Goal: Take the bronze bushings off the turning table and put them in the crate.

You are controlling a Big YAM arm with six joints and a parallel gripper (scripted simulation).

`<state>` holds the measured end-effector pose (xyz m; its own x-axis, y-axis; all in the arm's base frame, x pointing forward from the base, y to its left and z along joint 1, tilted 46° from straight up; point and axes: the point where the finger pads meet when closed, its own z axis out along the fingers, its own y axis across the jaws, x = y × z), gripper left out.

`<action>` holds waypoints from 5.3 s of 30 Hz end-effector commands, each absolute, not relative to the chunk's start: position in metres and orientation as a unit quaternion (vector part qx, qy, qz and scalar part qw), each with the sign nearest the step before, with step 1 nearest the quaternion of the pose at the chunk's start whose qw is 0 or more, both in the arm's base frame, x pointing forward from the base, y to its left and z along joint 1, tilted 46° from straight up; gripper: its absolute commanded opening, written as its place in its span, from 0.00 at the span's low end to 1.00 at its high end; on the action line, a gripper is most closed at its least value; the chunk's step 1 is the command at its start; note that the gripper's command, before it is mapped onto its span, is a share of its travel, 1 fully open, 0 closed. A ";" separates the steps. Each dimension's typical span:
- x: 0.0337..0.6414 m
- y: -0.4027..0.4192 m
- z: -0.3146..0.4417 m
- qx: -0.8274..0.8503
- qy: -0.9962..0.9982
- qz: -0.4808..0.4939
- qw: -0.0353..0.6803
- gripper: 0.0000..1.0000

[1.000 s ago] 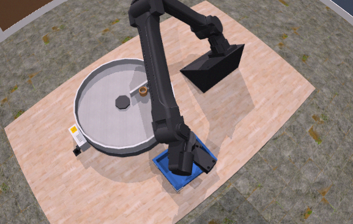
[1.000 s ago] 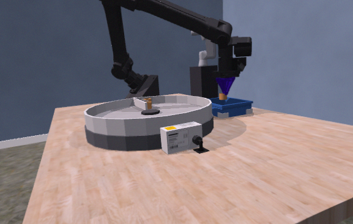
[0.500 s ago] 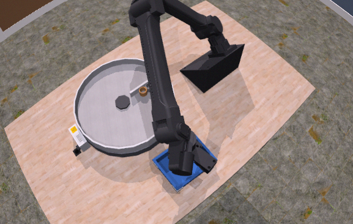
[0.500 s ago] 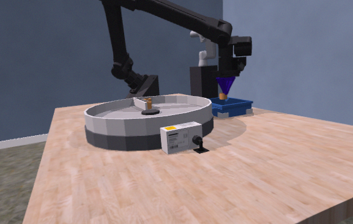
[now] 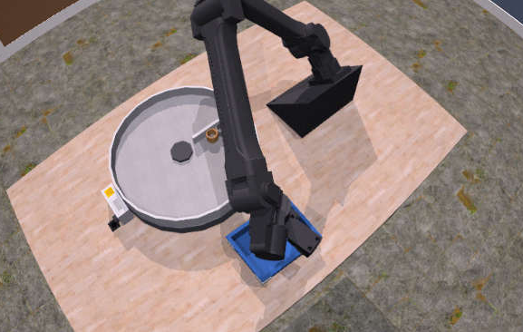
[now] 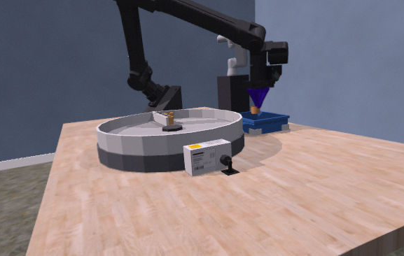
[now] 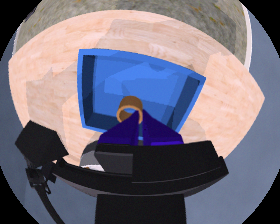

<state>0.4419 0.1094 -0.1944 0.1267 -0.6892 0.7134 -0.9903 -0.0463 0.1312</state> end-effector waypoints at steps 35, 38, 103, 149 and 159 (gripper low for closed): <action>0.470 0.122 -0.187 0.688 -0.620 0.250 0.284 0.00; 0.470 0.122 -0.187 0.688 -0.620 0.250 0.284 0.00; 0.454 0.100 -0.198 0.686 -0.615 0.242 0.304 0.00; 0.460 0.084 -0.215 0.689 -0.615 0.249 0.292 0.00; 0.460 0.084 -0.215 0.689 -0.615 0.249 0.292 0.00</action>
